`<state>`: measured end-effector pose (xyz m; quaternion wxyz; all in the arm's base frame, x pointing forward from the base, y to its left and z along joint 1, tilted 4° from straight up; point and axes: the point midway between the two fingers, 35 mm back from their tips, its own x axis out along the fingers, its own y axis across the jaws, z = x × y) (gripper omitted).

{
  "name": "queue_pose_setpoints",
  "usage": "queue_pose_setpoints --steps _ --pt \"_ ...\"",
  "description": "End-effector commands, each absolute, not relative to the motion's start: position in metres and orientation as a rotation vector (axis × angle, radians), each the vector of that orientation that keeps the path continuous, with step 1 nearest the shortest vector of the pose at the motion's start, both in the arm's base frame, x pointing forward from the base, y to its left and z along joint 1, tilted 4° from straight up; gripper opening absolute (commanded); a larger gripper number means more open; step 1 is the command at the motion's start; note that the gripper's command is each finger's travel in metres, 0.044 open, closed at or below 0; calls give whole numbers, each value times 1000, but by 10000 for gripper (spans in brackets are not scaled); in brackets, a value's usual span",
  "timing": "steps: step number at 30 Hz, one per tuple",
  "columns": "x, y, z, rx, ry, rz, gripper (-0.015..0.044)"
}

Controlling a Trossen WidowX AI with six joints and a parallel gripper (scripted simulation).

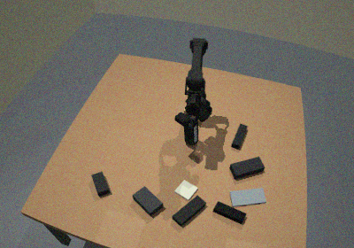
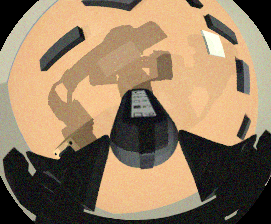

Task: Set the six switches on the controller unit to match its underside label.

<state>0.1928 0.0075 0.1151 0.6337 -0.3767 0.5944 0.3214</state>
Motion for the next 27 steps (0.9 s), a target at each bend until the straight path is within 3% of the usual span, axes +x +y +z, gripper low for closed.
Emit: queue_pose_setpoints --steps 1,27 --pt "196 11 112 -855 1367 738 338" --pt "207 29 111 -853 1366 739 338"
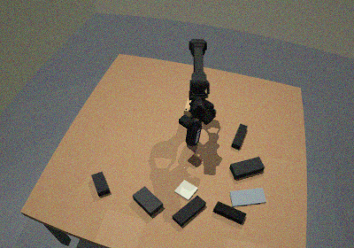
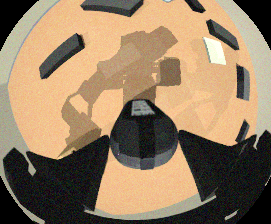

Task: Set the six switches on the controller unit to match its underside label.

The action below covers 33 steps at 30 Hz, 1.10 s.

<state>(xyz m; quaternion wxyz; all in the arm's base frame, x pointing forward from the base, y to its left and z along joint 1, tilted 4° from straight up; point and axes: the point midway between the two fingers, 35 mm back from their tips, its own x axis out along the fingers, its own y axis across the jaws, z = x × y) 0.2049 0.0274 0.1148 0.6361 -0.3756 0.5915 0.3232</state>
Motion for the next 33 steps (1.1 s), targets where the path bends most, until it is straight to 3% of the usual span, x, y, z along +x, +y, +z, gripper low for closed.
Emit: queue_pose_setpoints --steps 1,33 --pt "208 30 110 -853 1366 739 338" --pt "221 52 106 -852 1364 740 338"
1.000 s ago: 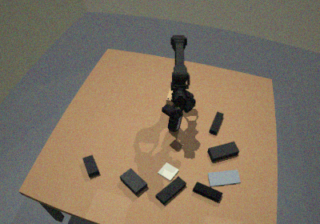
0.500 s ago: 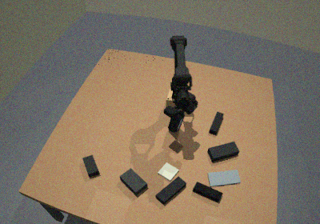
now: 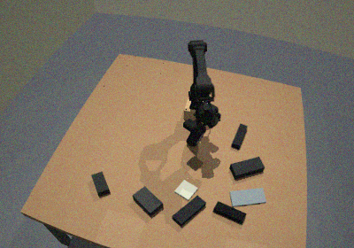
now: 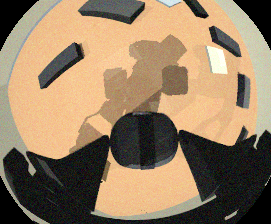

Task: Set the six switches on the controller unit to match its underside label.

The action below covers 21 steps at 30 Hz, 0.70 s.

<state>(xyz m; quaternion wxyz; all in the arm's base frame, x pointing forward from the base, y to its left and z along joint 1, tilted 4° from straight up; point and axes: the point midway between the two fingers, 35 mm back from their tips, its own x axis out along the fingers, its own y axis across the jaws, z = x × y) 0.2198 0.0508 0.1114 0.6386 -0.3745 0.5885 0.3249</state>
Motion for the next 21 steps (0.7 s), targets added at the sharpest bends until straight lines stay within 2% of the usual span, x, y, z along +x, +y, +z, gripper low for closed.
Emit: queue_pose_setpoints --steps 1,21 --pt "222 52 106 -852 1364 740 338" --pt "230 66 102 -851 1363 740 338"
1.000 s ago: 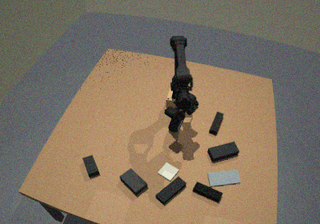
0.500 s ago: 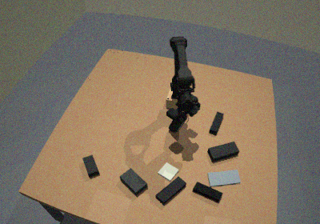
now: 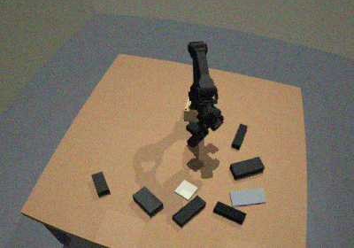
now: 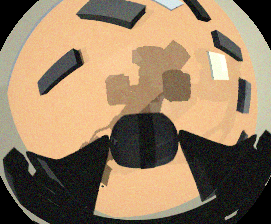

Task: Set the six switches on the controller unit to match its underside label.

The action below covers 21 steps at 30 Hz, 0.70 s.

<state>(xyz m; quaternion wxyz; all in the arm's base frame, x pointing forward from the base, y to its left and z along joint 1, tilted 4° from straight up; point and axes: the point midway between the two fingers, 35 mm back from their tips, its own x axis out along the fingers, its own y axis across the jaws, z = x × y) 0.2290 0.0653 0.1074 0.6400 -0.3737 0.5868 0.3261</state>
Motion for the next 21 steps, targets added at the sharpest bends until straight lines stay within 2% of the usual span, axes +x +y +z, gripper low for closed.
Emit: queue_pose_setpoints --steps 1,21 --pt "230 66 101 -851 1363 740 338" --pt "238 79 96 -850 1361 741 338"
